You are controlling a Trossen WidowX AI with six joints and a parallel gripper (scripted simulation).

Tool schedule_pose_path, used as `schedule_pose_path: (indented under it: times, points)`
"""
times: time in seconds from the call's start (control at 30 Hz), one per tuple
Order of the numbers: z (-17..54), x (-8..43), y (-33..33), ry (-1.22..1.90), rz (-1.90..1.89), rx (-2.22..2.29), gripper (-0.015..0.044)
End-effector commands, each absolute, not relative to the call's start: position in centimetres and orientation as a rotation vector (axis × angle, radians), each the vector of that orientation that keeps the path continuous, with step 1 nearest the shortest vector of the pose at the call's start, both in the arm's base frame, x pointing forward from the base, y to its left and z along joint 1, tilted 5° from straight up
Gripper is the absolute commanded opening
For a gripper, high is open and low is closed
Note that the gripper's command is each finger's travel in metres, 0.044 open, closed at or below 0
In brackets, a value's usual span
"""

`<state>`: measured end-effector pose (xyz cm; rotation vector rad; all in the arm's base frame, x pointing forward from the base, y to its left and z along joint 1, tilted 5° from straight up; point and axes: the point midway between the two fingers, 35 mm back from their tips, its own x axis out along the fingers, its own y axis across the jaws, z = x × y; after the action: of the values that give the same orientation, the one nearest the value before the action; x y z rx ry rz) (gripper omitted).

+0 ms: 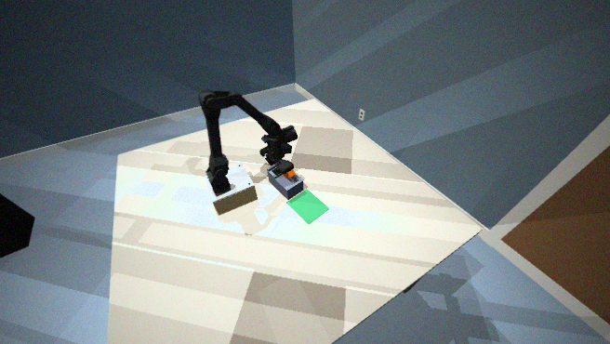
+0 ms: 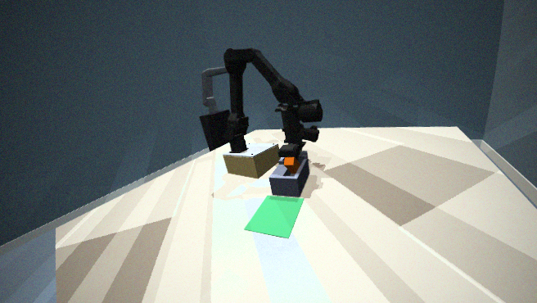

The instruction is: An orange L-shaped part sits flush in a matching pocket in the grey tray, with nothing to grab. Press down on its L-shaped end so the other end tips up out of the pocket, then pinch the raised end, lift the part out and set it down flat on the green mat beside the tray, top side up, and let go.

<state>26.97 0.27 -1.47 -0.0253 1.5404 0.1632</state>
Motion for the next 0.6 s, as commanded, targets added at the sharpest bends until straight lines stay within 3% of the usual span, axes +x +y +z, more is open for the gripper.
schedule_pose_path:
  times: [0.0, 0.37, 0.57]
  points:
    - [-1.3, 26.9, 0.4, 1.541, 0.161, -0.025, 0.018]
    - [0.5, 26.8, 1.0, 1.547, 0.154, -0.022, 0.018]
    - [8.1, 26.9, -0.6, 1.546, 0.152, -0.024, 0.018]
